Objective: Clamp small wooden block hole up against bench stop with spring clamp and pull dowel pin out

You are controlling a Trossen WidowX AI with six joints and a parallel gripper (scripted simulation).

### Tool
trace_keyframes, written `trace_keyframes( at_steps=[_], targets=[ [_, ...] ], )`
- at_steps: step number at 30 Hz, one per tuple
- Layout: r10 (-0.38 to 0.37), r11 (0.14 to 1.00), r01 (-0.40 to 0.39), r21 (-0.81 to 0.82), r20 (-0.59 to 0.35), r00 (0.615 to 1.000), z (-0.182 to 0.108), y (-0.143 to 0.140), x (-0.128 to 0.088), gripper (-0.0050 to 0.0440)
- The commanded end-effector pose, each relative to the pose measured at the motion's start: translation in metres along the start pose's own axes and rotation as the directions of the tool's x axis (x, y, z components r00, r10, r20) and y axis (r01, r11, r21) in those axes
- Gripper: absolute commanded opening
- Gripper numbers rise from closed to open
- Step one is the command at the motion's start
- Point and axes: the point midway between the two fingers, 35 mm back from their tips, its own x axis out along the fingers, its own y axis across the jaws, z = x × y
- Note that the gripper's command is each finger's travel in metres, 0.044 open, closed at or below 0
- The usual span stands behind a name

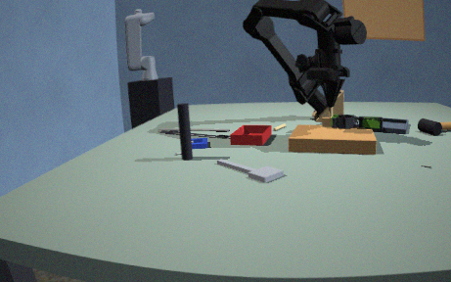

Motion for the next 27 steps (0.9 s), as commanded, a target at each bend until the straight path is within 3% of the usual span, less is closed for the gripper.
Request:
trace_keyframes(
  at_steps=[1,27],
  targets=[
    [-0.003,1.000,0.003,0.000,0.000,1.000,-0.0003,-0.0001,-0.0008,0.0000],
    [-0.003,1.000,0.003,0.000,0.000,1.000,-0.0003,-0.0001,-0.0037,0.0000]
  ],
)
